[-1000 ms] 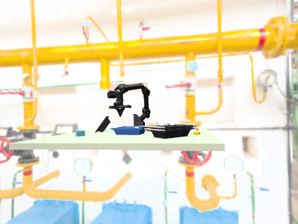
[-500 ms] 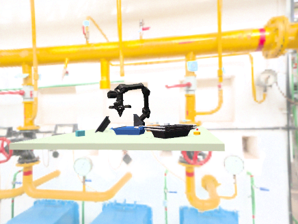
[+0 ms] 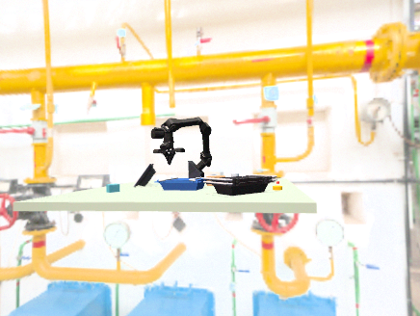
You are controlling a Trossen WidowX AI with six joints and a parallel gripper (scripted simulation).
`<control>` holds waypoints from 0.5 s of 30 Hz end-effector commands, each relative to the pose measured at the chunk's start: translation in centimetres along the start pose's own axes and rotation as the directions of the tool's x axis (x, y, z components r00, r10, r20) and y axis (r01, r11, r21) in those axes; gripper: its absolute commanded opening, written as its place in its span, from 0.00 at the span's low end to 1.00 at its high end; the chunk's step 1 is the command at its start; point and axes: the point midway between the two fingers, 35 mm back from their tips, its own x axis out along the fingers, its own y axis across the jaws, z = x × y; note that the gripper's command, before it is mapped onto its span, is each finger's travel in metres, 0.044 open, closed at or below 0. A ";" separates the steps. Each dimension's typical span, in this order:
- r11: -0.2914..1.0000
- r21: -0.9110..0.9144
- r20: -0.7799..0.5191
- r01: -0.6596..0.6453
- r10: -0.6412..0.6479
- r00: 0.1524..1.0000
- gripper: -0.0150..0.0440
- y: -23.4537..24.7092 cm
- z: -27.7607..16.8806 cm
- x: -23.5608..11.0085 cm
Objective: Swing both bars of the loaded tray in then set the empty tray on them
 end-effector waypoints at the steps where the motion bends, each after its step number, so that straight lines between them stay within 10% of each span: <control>1: 1.000 -0.019 0.003 0.013 -0.013 1.000 0.25 -1.7 -0.5 -0.4; 15: 0.990 -0.130 0.014 0.064 -0.062 0.998 0.25 -12.2 -4.9 -2.3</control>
